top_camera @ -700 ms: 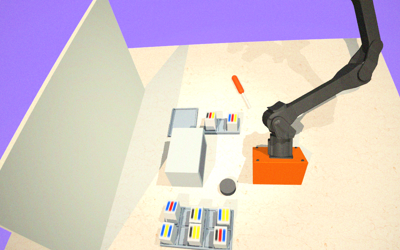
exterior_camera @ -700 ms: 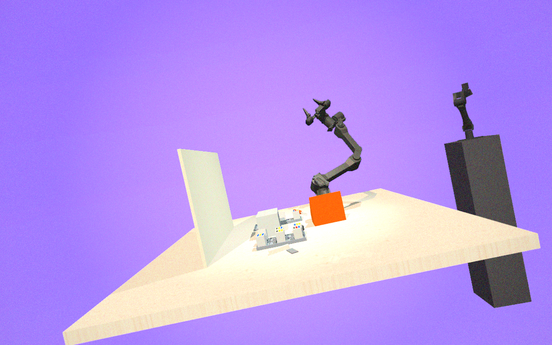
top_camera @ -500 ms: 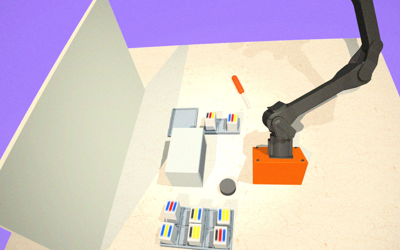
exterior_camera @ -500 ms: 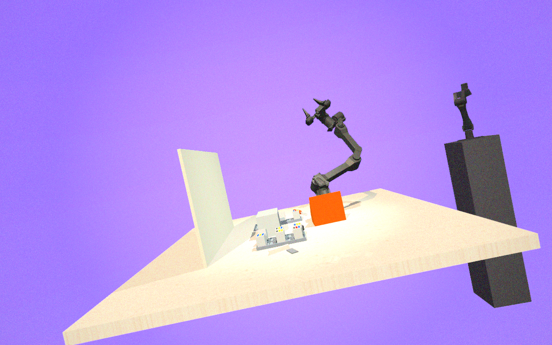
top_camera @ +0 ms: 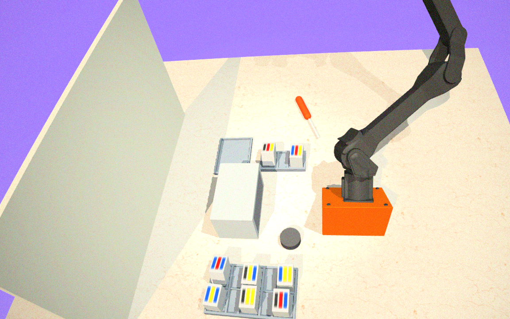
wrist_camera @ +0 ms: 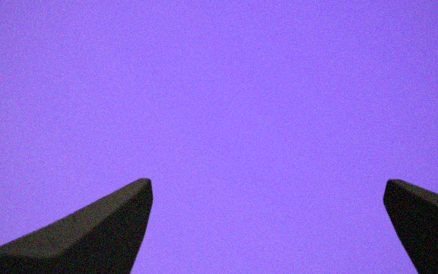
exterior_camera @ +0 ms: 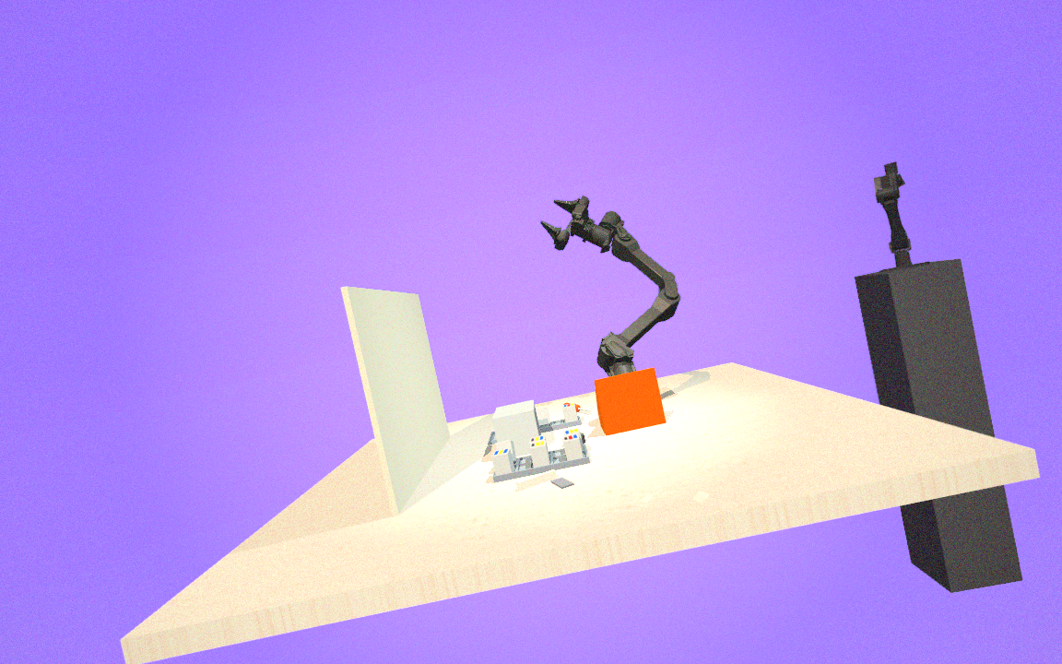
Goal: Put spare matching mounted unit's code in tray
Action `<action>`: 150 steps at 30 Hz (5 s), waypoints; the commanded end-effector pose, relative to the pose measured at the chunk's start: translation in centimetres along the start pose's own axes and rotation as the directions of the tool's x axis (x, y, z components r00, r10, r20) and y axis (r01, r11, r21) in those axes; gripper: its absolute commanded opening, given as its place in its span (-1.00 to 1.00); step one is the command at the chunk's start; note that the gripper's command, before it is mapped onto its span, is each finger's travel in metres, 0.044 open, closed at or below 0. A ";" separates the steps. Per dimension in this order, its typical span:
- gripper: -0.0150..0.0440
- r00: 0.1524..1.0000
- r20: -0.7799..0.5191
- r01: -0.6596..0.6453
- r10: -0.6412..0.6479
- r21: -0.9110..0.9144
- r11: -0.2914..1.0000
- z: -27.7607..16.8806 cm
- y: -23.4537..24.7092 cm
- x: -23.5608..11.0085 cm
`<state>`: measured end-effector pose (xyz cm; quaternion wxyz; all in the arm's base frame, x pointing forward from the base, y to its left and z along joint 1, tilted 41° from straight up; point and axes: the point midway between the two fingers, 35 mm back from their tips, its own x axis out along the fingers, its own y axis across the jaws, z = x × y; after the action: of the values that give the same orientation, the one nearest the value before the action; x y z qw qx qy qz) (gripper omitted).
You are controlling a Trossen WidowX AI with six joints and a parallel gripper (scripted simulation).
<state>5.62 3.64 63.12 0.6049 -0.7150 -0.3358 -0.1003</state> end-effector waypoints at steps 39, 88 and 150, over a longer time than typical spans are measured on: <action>1.00 -0.385 -0.238 -0.102 0.892 0.971 0.215 9.0 54.4 2.5; 1.00 -0.606 -0.408 -0.792 0.683 0.392 -0.468 29.5 66.2 -15.2; 0.53 -0.610 -0.416 -0.787 0.675 0.215 -0.579 28.1 72.3 -24.5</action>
<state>23.22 18.48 -14.50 0.3033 -0.6597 0.6179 0.3017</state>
